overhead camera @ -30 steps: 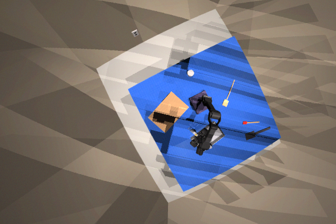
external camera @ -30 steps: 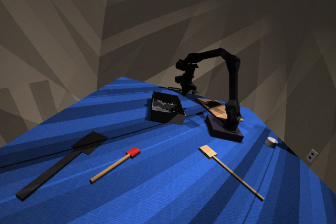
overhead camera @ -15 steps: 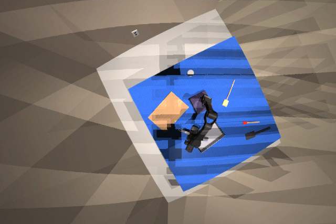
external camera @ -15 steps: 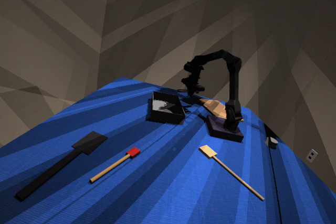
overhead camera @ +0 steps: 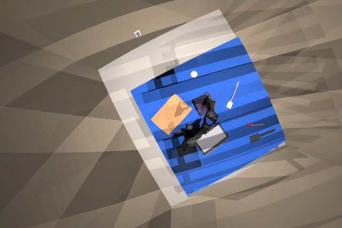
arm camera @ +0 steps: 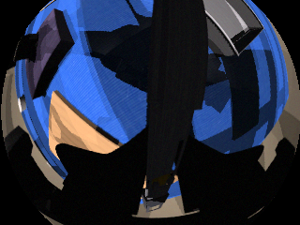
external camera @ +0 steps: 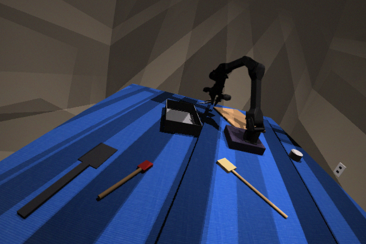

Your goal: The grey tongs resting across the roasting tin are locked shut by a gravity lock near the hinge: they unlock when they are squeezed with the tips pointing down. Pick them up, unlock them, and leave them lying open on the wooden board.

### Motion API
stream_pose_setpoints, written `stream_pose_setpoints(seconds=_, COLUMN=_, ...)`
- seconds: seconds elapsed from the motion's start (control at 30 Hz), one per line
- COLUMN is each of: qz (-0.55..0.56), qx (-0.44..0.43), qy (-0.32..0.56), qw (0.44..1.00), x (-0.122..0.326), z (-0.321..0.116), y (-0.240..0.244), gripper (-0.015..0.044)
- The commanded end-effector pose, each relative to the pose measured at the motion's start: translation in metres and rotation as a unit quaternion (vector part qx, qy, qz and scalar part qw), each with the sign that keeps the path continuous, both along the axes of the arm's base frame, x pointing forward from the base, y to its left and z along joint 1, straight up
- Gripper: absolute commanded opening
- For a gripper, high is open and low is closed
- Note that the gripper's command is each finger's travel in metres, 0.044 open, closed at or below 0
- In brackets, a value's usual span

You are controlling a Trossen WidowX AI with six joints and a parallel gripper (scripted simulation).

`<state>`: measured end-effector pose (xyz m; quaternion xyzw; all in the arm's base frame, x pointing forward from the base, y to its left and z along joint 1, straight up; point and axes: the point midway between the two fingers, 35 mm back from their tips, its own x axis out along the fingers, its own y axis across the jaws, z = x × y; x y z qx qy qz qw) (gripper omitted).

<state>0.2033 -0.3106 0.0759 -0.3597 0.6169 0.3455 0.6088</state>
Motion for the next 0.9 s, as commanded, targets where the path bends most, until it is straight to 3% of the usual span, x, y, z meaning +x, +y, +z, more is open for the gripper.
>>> stream_pose_setpoints(seconds=0.0, qz=0.018, qx=0.0, qy=-0.004, qw=1.0, x=-0.002, z=0.0, y=-0.003, gripper=-0.015)
stream_pose_setpoints(seconds=0.17, qz=-0.014, qx=0.0, qy=-0.005, qw=1.0, x=-0.004, z=0.0, y=-0.005, gripper=-0.015)
stream_pose_setpoints(seconds=0.43, qz=-0.166, qx=0.0, qy=-0.008, qw=0.986, x=-0.014, z=0.0, y=-0.012, gripper=-0.015)
stream_pose_setpoints(seconds=0.87, qz=-0.41, qx=0.0, qy=-0.014, qw=0.912, x=-0.033, z=0.001, y=-0.024, gripper=-0.015)
